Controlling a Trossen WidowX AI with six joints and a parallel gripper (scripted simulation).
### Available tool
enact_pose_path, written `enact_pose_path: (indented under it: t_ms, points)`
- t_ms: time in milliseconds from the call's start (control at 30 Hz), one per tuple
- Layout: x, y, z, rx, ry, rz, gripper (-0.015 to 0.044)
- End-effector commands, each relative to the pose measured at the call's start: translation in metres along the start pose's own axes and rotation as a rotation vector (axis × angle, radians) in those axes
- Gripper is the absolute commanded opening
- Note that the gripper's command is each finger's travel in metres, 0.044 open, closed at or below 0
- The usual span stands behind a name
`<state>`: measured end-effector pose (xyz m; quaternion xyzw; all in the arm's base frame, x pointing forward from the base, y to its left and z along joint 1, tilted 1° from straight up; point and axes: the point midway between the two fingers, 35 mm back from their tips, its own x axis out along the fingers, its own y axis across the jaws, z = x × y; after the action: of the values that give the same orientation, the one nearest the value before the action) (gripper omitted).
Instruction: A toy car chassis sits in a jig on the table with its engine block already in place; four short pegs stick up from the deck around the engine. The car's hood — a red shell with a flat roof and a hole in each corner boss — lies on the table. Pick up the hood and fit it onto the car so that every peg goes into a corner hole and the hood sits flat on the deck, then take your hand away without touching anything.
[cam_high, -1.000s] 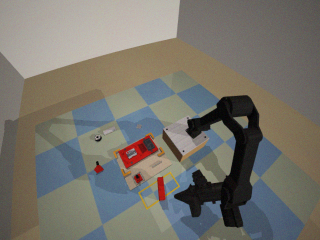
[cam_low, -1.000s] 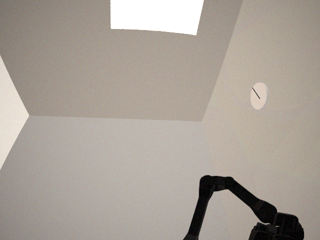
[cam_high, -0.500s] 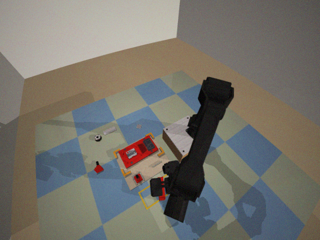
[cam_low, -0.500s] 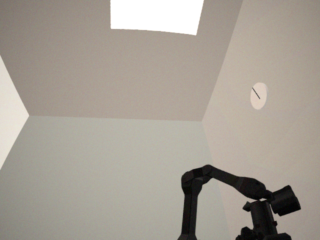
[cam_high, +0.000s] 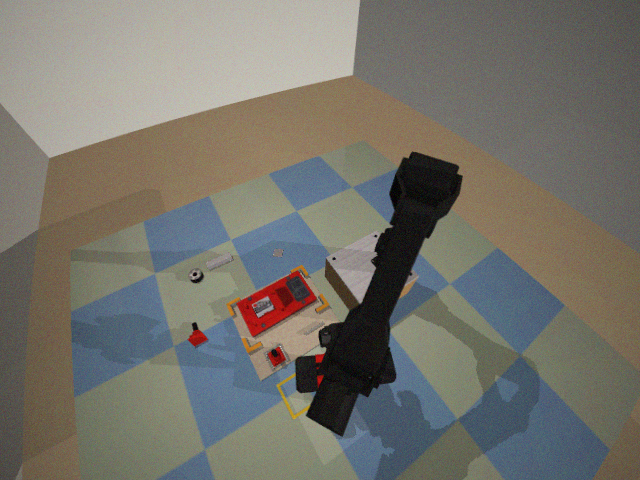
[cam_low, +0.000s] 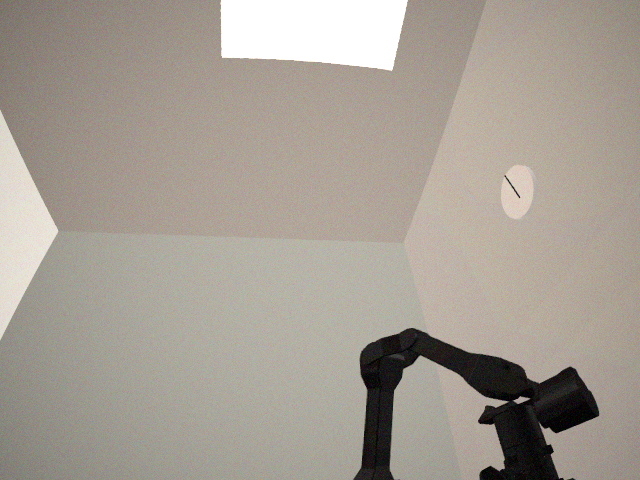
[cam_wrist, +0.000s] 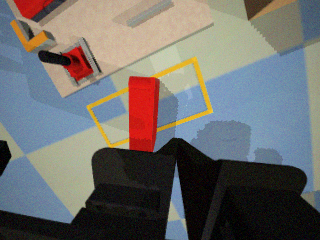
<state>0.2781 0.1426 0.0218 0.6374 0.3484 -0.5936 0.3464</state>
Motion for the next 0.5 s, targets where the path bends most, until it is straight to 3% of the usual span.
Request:
enact_pose_path:
  t_ms: [0, 467]
  points:
    - [0.0227, -0.0030, 0.0038, -0.004, -0.011, -0.013, 0.0000]
    - [0.0302, 0.0011, 0.0037, -0.004, -0.011, -0.013, 0.0000]
